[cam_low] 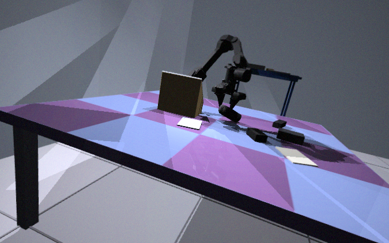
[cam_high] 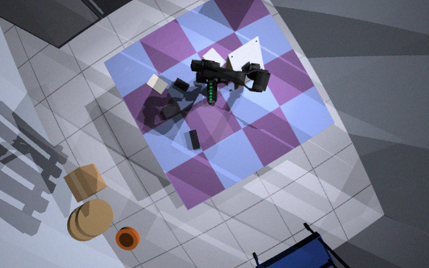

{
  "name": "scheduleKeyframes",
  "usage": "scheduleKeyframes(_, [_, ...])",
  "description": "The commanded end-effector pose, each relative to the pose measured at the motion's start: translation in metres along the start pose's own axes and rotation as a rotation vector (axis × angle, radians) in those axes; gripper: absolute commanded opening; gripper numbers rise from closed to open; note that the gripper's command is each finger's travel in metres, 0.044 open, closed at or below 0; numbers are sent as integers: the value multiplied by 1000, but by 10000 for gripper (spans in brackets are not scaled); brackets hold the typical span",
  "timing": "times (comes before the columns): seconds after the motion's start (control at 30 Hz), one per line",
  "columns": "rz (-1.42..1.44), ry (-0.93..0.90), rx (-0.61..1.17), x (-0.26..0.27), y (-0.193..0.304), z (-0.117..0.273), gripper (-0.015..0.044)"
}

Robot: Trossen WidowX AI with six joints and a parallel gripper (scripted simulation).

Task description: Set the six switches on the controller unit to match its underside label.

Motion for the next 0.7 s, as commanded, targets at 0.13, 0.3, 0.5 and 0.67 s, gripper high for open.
scheduleKeyframes(0.13, [2, -17, -13, 2, 7, 8, 336])
scheduleKeyframes(0.3, [2, -19, -22, 1, 11, 11, 336])
scheduleKeyframes(0.5, [2, -21, -33, 0, 14, 13, 336])
scheduleKeyframes(0.67, [2, -23, -41, -1, 17, 15, 336])
Point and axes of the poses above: the point midway between the two fingers, 35 mm back from their tips, its own z axis back along the fingers, its own x axis across the jaws, y = z × x, the point moved 1 cm from there along z, back along the fingers, and after that the axes turned 14 degrees about -z, right-handed, at the moved point
